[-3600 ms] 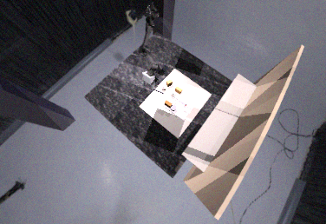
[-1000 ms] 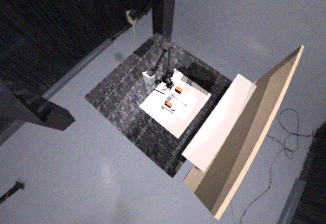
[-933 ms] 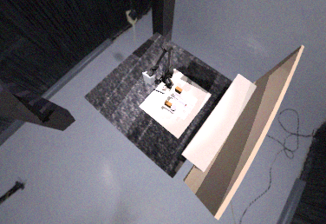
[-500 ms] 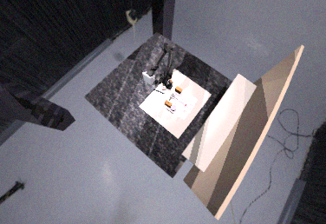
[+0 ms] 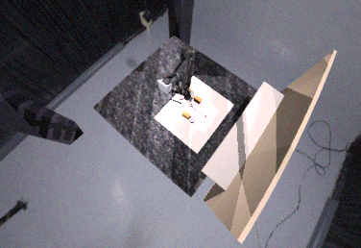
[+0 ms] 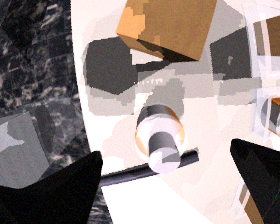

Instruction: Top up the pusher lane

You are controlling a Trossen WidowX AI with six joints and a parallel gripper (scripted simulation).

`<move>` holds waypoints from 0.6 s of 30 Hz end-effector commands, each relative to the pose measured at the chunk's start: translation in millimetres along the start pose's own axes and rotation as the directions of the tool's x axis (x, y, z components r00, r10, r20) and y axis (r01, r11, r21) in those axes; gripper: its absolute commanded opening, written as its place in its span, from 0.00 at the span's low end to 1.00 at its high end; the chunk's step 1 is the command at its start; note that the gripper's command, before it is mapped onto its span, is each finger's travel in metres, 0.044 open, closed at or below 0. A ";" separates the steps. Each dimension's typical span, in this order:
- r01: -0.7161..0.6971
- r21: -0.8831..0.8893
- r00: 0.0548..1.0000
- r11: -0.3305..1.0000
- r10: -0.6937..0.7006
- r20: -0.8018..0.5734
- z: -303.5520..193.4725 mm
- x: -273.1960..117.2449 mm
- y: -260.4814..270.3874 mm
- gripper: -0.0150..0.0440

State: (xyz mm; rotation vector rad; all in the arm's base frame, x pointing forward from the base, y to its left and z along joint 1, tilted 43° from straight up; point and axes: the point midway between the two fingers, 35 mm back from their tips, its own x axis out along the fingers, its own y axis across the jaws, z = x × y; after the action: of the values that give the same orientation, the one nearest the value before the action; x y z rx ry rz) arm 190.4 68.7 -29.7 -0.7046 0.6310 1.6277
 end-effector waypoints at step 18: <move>-0.009 0.009 1.000 1.000 0.009 0.009 1.3 27.4 4.0 0.87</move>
State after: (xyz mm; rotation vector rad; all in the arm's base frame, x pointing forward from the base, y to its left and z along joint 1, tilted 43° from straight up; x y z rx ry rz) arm 185.6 85.7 -47.8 -0.6997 0.6311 1.6317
